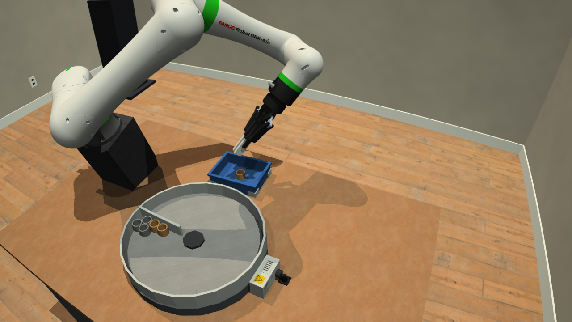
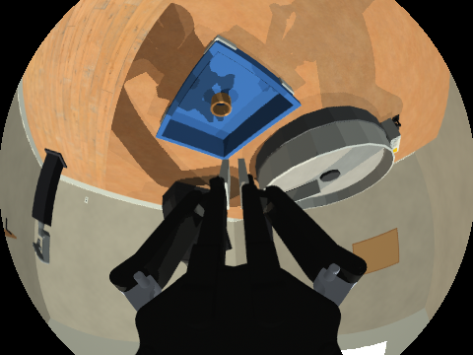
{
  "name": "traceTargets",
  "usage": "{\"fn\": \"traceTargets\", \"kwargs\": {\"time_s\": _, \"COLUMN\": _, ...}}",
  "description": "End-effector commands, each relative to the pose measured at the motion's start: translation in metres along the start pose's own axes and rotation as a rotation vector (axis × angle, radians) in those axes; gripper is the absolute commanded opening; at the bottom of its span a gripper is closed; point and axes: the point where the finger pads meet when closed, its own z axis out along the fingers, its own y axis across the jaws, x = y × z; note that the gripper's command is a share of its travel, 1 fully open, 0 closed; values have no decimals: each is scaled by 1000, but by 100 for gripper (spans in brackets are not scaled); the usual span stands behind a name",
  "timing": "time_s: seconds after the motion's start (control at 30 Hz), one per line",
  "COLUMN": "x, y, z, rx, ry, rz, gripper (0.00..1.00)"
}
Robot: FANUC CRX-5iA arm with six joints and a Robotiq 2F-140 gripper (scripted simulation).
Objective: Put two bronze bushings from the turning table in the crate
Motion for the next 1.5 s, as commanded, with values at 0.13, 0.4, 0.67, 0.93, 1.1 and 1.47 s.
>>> {"fn": "traceTargets", "kwargs": {"time_s": 0.13, "x": 0, "y": 0, "z": 0, "rx": 0, "ry": 0, "rz": 0, "gripper": 7}}
{"fn": "traceTargets", "kwargs": {"time_s": 0.4, "x": 0, "y": 0, "z": 0, "rx": 0, "ry": 0, "rz": 0, "gripper": 7}}
{"fn": "traceTargets", "kwargs": {"time_s": 0.67, "x": 0, "y": 0, "z": 0, "rx": 0, "ry": 0, "rz": 0, "gripper": 7}}
{"fn": "traceTargets", "kwargs": {"time_s": 0.93, "x": -11, "y": 11, "z": 9, "rx": 6, "ry": 0, "rz": 7, "gripper": 6}}
{"fn": "traceTargets", "kwargs": {"time_s": 1.1, "x": -25, "y": 24, "z": 21, "rx": 14, "ry": 0, "rz": 16, "gripper": 6}}
{"fn": "traceTargets", "kwargs": {"time_s": 1.47, "x": -92, "y": 91, "z": 78, "rx": 51, "ry": -1, "rz": 60, "gripper": 6}}
